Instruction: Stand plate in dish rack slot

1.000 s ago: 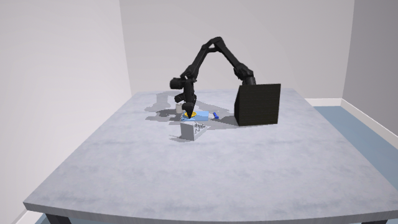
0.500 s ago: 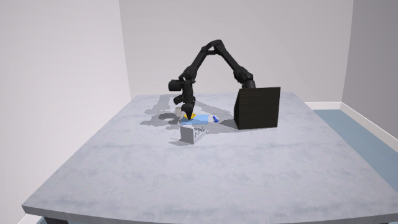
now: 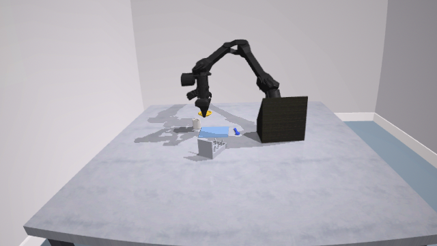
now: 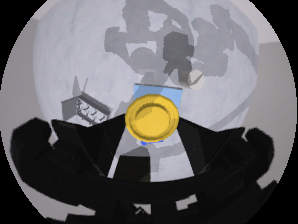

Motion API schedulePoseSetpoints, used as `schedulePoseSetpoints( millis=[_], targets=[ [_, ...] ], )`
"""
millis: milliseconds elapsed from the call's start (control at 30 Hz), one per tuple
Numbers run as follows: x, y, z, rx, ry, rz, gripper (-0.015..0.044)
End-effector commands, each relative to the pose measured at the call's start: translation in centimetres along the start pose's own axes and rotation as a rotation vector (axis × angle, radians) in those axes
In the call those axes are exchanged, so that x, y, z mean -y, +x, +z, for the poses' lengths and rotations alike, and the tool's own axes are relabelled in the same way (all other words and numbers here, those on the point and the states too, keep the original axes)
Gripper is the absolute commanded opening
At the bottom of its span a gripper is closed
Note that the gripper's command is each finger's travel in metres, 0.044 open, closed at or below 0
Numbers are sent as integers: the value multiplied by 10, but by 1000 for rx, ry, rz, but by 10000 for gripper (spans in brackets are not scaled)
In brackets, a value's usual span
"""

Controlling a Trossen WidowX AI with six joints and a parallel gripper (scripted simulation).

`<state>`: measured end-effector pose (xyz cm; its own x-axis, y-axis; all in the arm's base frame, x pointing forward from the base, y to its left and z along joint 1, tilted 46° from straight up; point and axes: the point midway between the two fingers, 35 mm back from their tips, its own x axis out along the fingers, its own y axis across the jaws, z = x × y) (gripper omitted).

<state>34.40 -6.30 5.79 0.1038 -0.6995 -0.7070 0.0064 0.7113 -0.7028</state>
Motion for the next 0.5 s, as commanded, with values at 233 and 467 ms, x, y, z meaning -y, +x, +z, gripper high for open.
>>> schedulePoseSetpoints(
  millis=[233,467],
  targets=[
    [-3,-69,-1,16,12,-16,0],
    [-6,-75,-2,16,-11,-18,0]
  ],
)
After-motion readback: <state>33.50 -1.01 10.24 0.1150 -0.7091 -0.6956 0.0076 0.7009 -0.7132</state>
